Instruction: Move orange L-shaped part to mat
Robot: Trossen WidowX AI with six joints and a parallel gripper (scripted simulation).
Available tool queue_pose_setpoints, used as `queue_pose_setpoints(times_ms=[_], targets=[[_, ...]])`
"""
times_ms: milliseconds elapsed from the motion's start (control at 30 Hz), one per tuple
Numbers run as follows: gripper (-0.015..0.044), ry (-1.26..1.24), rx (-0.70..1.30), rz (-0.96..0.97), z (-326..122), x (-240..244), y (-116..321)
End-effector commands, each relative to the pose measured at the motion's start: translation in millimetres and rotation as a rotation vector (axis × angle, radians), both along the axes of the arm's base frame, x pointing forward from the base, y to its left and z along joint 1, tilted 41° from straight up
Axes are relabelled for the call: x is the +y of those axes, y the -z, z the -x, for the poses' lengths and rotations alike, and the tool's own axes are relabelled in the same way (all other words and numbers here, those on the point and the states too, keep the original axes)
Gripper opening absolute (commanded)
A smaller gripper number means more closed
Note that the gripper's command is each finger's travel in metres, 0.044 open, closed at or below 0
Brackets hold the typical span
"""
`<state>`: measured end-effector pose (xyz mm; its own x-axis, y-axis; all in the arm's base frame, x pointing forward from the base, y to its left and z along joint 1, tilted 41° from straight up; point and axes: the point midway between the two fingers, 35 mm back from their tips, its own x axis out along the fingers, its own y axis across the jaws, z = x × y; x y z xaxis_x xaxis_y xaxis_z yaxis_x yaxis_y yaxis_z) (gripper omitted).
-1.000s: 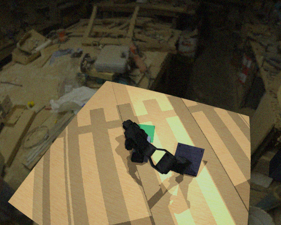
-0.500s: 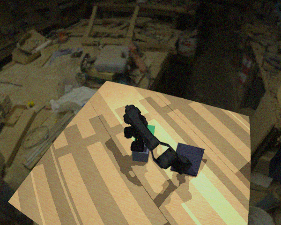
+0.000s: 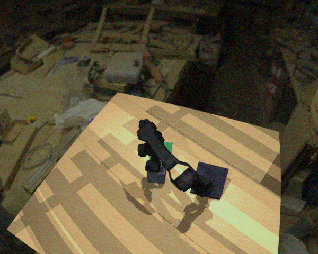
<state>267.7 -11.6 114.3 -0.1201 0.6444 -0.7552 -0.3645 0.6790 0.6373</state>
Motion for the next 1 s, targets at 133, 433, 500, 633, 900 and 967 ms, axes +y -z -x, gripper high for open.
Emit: queue_pose_setpoints(times_ms=[133,433,500,633,900,967], targets=[[0.0180,0.003,0.001,0.000,0.3,0.0,0.3],[0.0280,0.497,0.425,0.083,-17.8,-20.7,17.0],[0.0280,0.658,0.563,0.110,-23.1,-27.6,23.0],[0.0280,0.979,0.838,0.163,-32.9,-41.5,36.0],[0.0280,1.180,1.009,0.197,-38.4,-50.3,44.7],[0.0280,1.180,1.009,0.197,-38.4,-50.3,44.7]])
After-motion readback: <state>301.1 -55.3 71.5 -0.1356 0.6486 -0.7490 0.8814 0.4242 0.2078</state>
